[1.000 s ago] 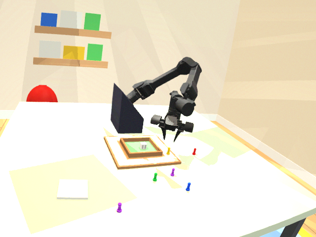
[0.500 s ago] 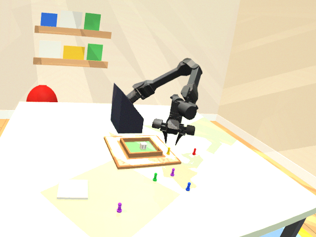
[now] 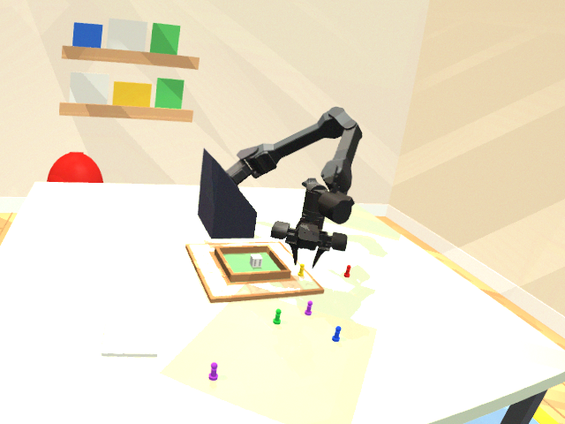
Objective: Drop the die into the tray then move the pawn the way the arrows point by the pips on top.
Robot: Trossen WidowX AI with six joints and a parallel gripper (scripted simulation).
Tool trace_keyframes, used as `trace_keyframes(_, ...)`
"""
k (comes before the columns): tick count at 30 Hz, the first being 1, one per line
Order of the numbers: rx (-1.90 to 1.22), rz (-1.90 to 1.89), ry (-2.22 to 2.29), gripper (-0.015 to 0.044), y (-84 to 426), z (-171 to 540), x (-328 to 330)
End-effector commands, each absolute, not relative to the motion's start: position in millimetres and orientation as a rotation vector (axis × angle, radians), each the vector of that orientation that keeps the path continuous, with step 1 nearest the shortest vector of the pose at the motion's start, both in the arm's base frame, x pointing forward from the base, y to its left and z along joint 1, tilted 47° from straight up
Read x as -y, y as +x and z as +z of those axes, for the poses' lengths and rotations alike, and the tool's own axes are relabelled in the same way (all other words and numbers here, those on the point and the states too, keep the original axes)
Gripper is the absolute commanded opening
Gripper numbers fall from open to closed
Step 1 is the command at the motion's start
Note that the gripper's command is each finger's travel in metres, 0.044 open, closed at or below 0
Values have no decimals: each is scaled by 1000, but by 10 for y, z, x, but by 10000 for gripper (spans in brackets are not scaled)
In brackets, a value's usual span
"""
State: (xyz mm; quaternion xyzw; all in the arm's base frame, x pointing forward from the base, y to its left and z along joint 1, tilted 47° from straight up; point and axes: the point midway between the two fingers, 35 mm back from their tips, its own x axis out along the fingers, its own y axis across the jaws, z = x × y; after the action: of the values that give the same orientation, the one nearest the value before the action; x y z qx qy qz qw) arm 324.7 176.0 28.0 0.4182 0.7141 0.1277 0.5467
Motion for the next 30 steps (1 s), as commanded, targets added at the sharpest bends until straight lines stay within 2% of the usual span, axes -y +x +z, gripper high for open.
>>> trace_keyframes(1,-1705,291,996,200,3208,198,-1809)
trace_keyframes(8,-1705,291,997,200,3197,139,-1875)
trace_keyframes(13,-1705,291,997,69,3197,139,-1875)
trace_keyframes(23,-1705,291,997,2,3197,139,-1875)
trace_keyframes(30,-1703,285,991,0,3252,272,-1701)
